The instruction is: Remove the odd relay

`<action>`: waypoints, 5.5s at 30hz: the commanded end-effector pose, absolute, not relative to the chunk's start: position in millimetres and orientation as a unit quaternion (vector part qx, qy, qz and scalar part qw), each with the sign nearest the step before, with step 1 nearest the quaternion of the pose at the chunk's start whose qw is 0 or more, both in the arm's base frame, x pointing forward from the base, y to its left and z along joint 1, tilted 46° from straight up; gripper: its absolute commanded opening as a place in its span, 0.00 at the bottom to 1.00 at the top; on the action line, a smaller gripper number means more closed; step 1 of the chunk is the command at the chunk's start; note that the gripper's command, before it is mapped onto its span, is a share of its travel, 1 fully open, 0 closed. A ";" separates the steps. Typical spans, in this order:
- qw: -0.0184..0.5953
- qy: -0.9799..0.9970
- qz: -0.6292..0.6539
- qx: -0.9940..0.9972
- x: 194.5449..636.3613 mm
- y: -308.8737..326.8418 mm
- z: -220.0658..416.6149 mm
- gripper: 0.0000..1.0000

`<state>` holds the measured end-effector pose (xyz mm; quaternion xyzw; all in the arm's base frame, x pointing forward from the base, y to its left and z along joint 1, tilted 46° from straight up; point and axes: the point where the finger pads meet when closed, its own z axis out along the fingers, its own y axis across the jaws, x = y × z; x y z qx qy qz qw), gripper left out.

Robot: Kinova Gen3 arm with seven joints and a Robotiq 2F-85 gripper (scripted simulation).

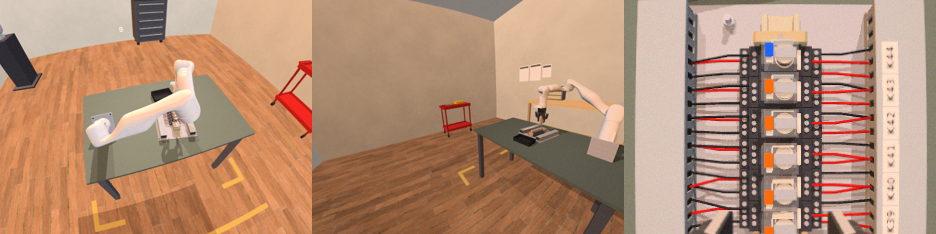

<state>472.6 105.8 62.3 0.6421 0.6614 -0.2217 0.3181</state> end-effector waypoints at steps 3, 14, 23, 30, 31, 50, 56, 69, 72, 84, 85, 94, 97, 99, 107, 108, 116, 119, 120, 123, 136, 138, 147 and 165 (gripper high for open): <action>0.318 0.662 -0.221 0.642 472.9 110.2 59.0 0.61; 0.318 0.662 -0.221 0.642 474.6 157.0 6.9 0.61; 0.318 0.662 -0.221 0.642 475.5 178.7 -17.3 0.61; 0.318 0.662 -0.221 0.642 475.5 181.4 -20.3 0.61; 0.318 0.662 -0.221 0.642 475.5 181.4 -20.3 0.61; 0.318 0.662 -0.221 0.642 475.5 181.4 -20.3 0.61; 0.318 0.662 -0.221 0.642 475.5 181.4 -20.3 0.61; 0.318 0.662 -0.221 0.642 475.7 180.9 -20.8 0.61; 0.318 0.662 -0.221 0.642 476.0 180.4 -21.6 0.61; 0.318 0.662 -0.221 0.642 476.1 180.2 -21.9 0.61; 0.318 0.662 -0.221 0.642 476.1 180.2 -21.9 0.61; 0.318 0.662 -0.221 0.642 476.1 180.2 -21.9 0.61; 0.318 0.662 -0.221 0.642 476.1 180.2 -21.9 0.61; 0.318 0.662 -0.221 0.642 476.1 180.2 -21.9 0.61; 0.318 0.662 -0.221 0.642 476.1 180.2 -21.9 0.61; 0.318 0.662 -0.221 0.642 476.1 180.2 -21.9 0.61; 0.318 0.662 -0.221 0.642 476.6 177.9 -24.2 0.61; 0.318 0.662 -0.221 0.642 476.8 176.7 -25.4 0.61; 0.318 0.662 -0.221 0.642 477.1 175.4 -26.7 0.61; 0.318 0.662 -0.221 0.642 478.1 170.2 -31.9 0.61; 0.318 0.662 -0.221 0.642 481.9 150.8 -51.3 0.61; 0.318 0.662 -0.221 0.642 482.1 149.7 -52.4 0.61; 0.318 0.662 -0.221 0.642 482.2 149.3 -52.7 0.61; 0.318 0.662 -0.221 0.642 482.2 149.3 -52.7 0.61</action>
